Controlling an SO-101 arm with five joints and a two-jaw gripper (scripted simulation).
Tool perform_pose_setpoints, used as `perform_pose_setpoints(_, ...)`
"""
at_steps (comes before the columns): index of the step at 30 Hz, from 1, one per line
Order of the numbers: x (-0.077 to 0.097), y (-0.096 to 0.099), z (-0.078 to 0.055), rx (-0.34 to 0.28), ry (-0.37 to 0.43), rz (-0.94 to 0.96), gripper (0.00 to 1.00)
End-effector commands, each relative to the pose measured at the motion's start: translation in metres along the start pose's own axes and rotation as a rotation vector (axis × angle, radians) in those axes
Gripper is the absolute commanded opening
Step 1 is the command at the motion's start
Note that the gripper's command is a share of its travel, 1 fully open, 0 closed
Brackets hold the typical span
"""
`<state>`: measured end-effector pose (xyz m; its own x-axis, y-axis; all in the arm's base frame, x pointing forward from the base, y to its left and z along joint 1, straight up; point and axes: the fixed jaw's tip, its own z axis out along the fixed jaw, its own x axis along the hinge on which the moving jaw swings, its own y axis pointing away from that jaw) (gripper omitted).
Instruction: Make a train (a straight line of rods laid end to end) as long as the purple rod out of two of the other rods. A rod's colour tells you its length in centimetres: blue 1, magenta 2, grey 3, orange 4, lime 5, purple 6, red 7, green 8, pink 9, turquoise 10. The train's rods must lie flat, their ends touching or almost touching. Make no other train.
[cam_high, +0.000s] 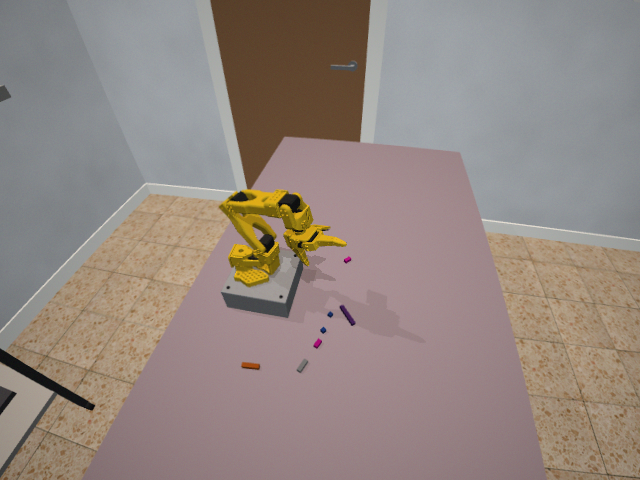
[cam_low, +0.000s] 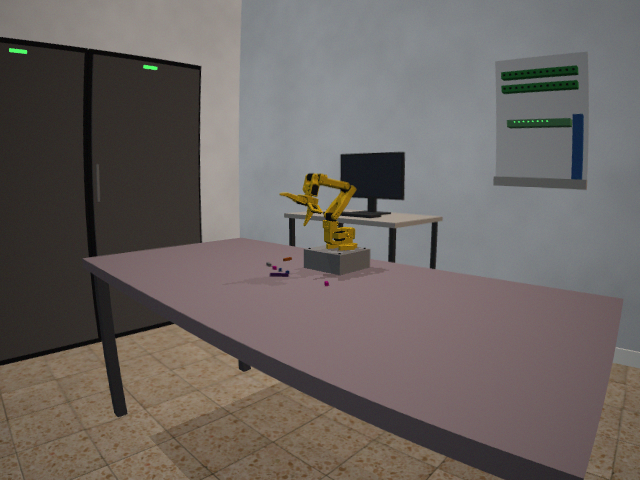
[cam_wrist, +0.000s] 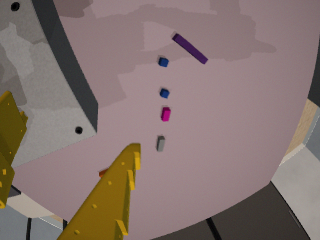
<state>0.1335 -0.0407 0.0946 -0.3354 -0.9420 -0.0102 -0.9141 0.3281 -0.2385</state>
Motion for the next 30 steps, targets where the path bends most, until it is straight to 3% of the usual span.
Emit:
perform_pose_setpoints(1,0.0018,-0.0034,-0.0009,0.014,0.002,0.004,1.0)
perform_pose_setpoints(4,0.0016,-0.0099,-0.0025,0.04,0.001,0.005,1.0)
perform_pose_setpoints(30,0.0015,-0.0098,-0.0024,0.039,0.0,0.005,1.0)
